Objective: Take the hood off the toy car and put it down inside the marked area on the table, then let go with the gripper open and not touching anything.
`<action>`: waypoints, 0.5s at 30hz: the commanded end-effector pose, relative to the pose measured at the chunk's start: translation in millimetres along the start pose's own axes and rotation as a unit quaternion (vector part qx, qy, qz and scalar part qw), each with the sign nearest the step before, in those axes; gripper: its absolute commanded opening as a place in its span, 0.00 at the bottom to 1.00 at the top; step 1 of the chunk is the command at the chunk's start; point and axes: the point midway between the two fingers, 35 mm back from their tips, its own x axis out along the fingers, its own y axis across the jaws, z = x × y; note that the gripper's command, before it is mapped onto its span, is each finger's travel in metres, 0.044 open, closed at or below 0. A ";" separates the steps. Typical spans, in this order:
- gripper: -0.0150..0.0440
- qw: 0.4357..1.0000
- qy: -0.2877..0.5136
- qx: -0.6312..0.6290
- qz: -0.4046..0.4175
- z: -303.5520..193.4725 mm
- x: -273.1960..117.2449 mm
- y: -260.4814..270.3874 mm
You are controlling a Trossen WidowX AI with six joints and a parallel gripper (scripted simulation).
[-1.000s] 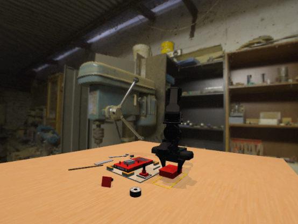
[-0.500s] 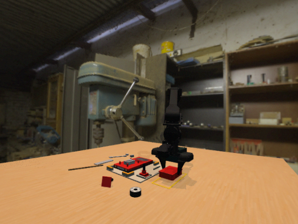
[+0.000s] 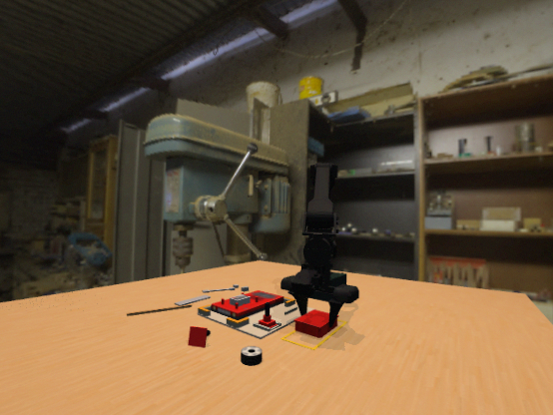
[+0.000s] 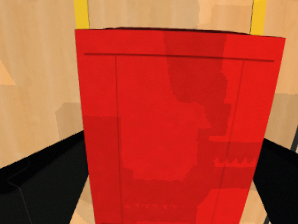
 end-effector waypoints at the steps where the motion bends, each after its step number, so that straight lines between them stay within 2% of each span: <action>1: 0.25 1.000 0.001 0.002 0.001 -0.2 2.7 0.5; 8: 0.25 1.000 0.001 0.002 0.001 -0.3 6.0 0.4; 15: 0.57 1.000 0.000 0.000 0.000 -0.1 3.9 0.0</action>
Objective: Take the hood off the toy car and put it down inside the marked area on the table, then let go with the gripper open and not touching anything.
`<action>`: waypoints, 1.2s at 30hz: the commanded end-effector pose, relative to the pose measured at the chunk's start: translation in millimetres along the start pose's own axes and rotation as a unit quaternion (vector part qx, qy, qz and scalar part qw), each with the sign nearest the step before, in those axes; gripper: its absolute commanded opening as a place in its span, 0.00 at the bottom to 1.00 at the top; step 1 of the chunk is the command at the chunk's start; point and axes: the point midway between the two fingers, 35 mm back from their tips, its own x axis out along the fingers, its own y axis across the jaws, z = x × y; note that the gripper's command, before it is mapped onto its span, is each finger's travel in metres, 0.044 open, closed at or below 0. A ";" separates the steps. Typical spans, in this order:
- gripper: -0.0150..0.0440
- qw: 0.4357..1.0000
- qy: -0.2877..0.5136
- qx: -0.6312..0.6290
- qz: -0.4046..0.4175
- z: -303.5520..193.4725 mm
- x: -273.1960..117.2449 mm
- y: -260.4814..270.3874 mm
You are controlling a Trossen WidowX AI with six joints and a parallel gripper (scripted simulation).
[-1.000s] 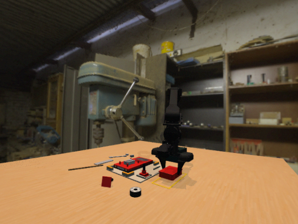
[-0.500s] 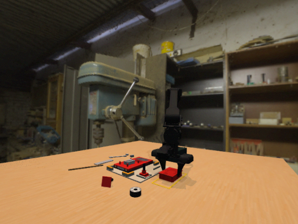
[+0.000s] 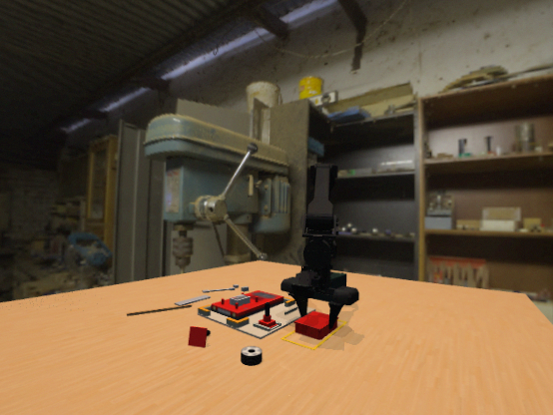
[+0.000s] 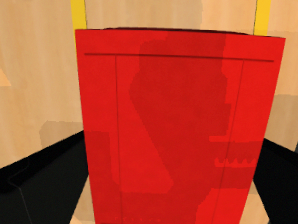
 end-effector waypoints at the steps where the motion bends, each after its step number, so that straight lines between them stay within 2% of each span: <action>1: 0.61 1.000 0.000 0.000 0.000 0.1 -0.3 0.0; 10: 1.00 1.000 0.000 0.000 0.000 0.1 -0.3 0.0; 13: 1.00 1.000 0.000 0.000 0.001 1.4 -13.7 0.5; 19: 1.00 1.000 0.000 0.000 0.003 0.6 -69.6 -0.3; 36: 1.00 1.000 0.000 0.000 0.003 0.4 -71.7 -0.4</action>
